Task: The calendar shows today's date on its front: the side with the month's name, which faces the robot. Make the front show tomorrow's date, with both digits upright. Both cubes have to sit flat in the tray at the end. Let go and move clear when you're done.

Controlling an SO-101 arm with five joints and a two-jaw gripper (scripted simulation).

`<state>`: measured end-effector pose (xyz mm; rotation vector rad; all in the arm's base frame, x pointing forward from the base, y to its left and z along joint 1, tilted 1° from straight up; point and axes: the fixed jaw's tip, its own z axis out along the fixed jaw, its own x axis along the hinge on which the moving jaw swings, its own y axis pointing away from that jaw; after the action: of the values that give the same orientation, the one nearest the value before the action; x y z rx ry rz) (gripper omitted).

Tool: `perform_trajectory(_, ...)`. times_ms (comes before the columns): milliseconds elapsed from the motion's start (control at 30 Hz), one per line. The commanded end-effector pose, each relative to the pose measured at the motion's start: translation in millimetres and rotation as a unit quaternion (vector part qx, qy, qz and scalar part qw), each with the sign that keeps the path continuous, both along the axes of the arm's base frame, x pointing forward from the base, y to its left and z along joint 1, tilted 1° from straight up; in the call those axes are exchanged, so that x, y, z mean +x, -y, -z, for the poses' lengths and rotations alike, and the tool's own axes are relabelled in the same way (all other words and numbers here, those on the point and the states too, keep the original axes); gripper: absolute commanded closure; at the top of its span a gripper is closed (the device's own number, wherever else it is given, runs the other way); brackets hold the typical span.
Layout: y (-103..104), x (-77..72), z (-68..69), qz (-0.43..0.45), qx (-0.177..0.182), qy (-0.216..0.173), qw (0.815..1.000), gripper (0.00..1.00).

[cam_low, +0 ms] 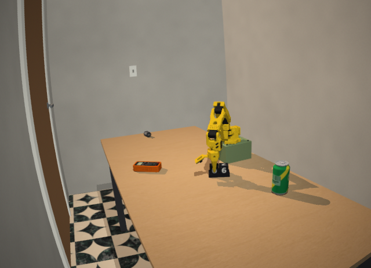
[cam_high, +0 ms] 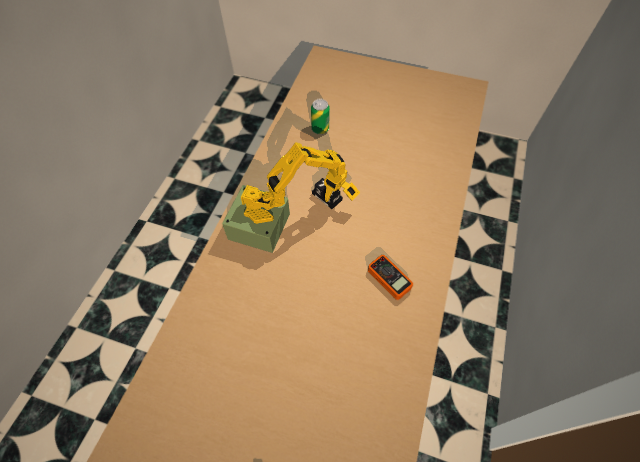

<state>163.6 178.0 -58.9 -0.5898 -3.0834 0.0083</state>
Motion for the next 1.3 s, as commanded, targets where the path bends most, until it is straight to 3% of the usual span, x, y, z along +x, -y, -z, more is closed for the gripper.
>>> perform_trajectory(0, 3.1, -0.1, 1.6, 0.008, -0.001, -0.001, 1.0, 0.7)
perform_trajectory(967, 5.5, -1.3, 1.6, 0.01, -0.001, -0.001, 1.0, 0.74)
perform_trajectory(1267, 5.5, -1.3, 1.6, 0.01, -0.001, -0.001, 1.0, 0.83)
